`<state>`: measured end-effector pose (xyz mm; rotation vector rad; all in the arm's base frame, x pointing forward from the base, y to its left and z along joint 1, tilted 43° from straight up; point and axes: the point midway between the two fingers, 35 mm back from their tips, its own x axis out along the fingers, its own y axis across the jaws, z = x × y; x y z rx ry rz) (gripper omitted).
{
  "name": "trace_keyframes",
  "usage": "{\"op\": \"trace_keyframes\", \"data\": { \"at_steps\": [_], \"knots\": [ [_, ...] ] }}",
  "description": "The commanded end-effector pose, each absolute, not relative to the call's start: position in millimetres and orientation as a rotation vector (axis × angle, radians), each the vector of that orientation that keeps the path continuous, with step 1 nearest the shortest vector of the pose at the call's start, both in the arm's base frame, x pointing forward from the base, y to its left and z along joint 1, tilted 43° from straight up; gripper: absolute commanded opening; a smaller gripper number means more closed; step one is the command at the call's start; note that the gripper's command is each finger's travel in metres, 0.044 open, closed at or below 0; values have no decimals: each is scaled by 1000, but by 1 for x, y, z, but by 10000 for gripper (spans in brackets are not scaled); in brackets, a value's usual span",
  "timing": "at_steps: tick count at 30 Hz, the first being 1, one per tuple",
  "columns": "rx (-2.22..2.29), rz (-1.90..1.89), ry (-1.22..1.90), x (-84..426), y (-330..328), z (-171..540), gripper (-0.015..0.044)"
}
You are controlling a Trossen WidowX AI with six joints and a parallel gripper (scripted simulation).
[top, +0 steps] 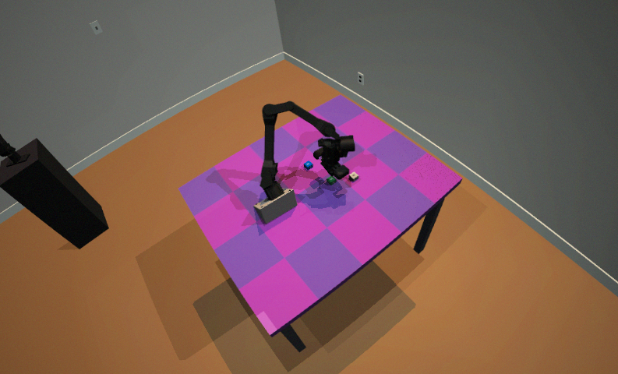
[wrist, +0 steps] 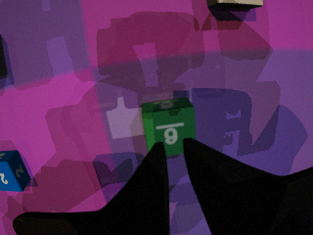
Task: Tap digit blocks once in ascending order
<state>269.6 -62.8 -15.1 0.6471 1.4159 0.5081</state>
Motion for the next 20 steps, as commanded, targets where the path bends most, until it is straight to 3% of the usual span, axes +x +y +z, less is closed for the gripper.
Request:
{"op": "trace_keyframes", "data": {
  "at_steps": [1,11,20],
  "knots": [
    [625,502,1408,283,-49,24,125],
    [630,506,1406,263,42,176,387],
    [638,517,1405,240,65,210,400]
  ]
}}
